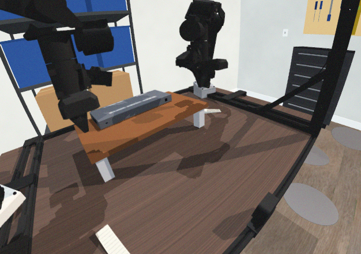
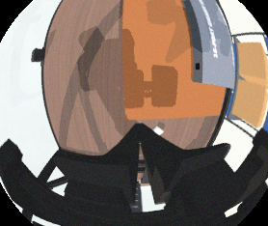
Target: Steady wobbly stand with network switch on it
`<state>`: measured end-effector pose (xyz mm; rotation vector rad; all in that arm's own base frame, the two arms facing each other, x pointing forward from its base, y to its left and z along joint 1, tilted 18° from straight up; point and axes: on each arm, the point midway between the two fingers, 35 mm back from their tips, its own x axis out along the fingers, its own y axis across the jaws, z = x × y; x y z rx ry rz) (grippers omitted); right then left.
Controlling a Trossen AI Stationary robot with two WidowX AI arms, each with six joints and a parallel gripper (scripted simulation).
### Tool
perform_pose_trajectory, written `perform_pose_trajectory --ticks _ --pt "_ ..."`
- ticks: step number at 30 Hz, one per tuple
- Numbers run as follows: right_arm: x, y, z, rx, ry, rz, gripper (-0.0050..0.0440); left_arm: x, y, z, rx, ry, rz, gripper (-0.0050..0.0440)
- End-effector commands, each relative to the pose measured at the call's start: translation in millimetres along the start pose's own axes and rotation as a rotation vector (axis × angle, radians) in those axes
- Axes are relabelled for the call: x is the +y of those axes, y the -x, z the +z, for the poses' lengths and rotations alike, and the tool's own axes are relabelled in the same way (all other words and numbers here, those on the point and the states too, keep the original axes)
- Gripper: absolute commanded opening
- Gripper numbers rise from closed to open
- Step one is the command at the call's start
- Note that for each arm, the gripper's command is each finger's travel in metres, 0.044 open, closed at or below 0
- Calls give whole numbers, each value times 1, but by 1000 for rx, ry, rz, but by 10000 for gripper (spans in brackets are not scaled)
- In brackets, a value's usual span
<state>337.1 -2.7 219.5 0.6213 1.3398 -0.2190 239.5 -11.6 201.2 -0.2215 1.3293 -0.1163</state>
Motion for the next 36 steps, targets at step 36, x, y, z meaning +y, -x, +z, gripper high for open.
perform_pose_trajectory --ticks 36 --pt "44 61 67 -430 167 163 0 0 0 0 0 0 0 0"
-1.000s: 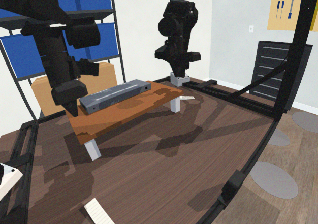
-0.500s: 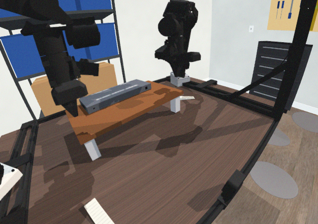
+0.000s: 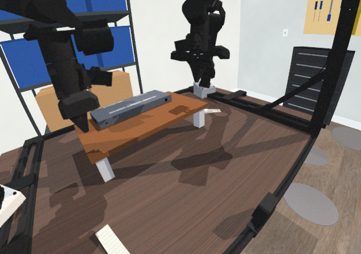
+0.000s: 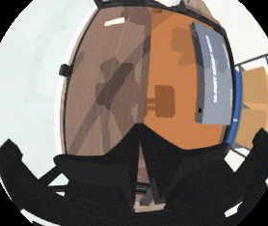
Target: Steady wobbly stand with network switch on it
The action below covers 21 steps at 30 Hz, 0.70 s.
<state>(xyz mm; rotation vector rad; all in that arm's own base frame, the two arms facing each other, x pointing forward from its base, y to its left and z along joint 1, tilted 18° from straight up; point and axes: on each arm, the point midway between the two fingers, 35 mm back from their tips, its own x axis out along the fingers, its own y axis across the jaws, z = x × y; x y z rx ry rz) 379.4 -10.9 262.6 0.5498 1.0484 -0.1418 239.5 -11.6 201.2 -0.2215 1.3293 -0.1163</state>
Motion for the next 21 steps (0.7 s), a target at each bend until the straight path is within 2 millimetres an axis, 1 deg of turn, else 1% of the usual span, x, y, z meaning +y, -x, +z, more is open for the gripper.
perform_pose_trajectory --ticks 1,3,9,10,14,20,21 --pt "22 26 41 -214 82 78 0 0 0 0 0 0 0 0" --pt "33 44 60 -324 121 113 0 0 0 0 0 0 0 0" --pt "33 44 60 -324 121 113 0 0 0 0 0 0 0 0" --pt "36 53 60 -346 123 123 0 0 0 0 0 0 0 0" --pt "55 90 89 -539 187 180 0 0 0 0 0 0 0 0" --pt "81 159 121 -833 273 256 0 0 0 0 0 0 0 0" --pt "81 159 121 -833 273 256 0 0 0 0 0 0 0 0"
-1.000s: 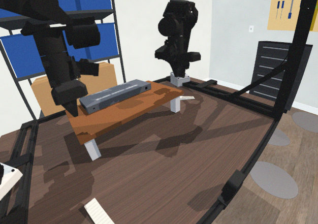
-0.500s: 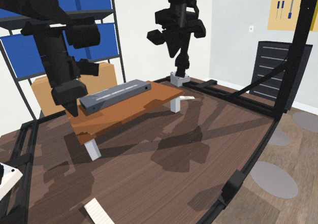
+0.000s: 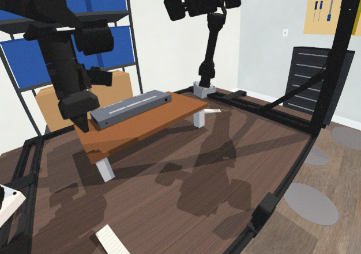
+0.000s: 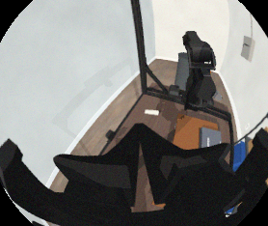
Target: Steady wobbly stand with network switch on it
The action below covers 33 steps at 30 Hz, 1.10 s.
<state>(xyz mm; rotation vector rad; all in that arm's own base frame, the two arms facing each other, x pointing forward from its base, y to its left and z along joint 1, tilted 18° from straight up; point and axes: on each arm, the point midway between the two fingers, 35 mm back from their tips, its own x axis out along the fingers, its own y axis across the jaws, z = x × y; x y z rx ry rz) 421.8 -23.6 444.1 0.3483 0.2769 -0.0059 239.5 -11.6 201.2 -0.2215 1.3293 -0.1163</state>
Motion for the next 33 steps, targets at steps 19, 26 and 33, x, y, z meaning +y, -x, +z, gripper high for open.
perform_pose_trajectory --ticks 19,26,33 --pt "51 89 134 -581 164 120 0 0 0 0 0 0 0 0" --pt "65 130 161 -742 197 147 0 0 0 0 0 0 0 0" --pt "87 209 204 -1051 262 181 0 0 0 0 0 0 0 0"
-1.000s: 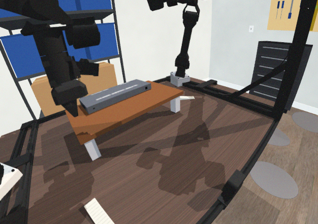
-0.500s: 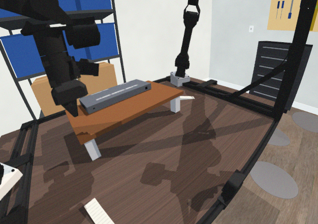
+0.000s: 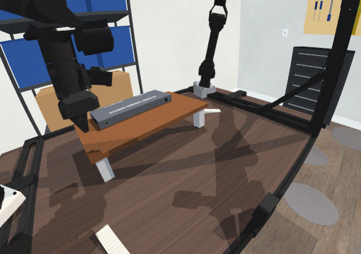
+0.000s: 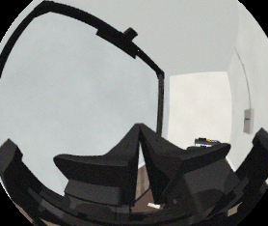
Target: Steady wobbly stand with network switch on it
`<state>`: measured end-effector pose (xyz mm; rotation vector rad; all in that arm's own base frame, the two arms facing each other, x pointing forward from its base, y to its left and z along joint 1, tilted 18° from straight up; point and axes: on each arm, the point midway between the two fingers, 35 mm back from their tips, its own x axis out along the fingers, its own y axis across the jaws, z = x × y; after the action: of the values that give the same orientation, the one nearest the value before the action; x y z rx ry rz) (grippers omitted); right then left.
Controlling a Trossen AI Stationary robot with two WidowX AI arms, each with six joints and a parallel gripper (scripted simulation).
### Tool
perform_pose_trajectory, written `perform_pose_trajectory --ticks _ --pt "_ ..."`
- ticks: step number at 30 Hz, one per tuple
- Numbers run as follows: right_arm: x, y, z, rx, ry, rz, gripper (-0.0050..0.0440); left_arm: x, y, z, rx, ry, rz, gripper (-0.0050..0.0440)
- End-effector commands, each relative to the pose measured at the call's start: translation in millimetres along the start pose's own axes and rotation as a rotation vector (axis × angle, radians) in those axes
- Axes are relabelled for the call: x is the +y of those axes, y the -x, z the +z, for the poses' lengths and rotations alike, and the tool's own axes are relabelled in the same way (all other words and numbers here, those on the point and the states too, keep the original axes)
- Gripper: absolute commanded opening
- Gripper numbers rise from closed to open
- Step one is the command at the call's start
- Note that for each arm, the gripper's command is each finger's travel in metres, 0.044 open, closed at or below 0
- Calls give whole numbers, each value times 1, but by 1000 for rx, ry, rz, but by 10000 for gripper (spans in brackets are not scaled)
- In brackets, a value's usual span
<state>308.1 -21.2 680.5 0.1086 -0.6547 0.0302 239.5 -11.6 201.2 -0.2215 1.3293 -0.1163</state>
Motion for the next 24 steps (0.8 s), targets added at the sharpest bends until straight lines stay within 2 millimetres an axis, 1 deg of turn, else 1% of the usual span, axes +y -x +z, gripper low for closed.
perform_pose_trajectory --ticks 1,6,7,12,17,23,24 --pt "7 3 43 -134 34 14 0 0 0 0 0 0 0 0" --pt "7 3 43 -134 34 14 0 0 0 0 0 0 0 0" --pt "9 10 54 -164 34 19 0 0 0 0 0 0 0 0" --pt "19 30 115 -380 84 30 0 0 0 0 0 0 0 0" --pt "29 61 172 -597 128 35 0 0 0 0 0 0 0 0" --pt "29 61 172 -597 128 35 0 0 0 0 0 0 0 0" --pt "31 71 180 -625 128 39 0 0 0 0 0 0 0 0"
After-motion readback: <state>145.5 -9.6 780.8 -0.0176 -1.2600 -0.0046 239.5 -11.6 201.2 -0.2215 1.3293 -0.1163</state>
